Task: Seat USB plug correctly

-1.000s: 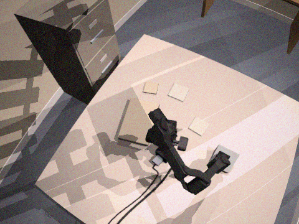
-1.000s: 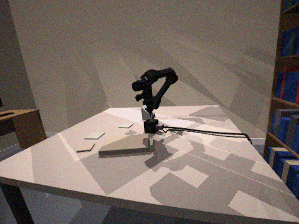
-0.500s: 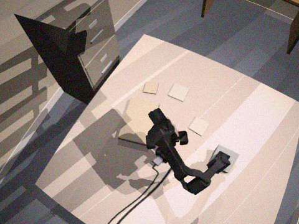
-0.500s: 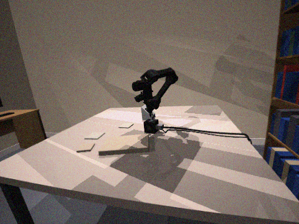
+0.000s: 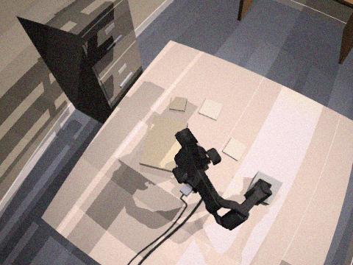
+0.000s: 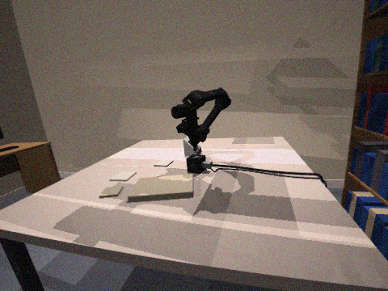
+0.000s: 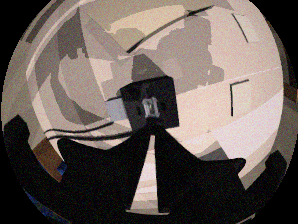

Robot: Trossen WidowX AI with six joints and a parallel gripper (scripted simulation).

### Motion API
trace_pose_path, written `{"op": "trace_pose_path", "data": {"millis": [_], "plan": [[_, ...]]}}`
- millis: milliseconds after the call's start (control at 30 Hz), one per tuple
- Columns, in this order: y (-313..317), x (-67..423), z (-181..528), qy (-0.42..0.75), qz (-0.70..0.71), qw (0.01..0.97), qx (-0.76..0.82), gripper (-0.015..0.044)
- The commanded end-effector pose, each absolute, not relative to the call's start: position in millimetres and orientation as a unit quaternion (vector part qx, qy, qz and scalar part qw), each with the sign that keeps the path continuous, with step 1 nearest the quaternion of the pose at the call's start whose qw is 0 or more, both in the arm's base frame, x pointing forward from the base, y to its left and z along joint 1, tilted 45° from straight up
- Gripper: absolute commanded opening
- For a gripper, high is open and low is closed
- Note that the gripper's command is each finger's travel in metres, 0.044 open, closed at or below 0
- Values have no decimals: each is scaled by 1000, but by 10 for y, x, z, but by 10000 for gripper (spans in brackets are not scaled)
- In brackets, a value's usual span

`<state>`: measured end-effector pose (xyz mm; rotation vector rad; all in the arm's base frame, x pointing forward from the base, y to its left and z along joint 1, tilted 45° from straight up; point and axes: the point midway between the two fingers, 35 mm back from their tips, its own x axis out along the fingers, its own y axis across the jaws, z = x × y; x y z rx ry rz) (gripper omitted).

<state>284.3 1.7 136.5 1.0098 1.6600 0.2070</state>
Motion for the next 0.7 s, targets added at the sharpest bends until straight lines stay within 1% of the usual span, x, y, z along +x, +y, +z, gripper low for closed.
{"op": "trace_pose_path", "data": {"millis": [0, 667], "plan": [[16, 2843, 1365, 700, 117, 577, 405, 0], [16, 2843, 1365, 645, 294, 662, 241, 0]]}}
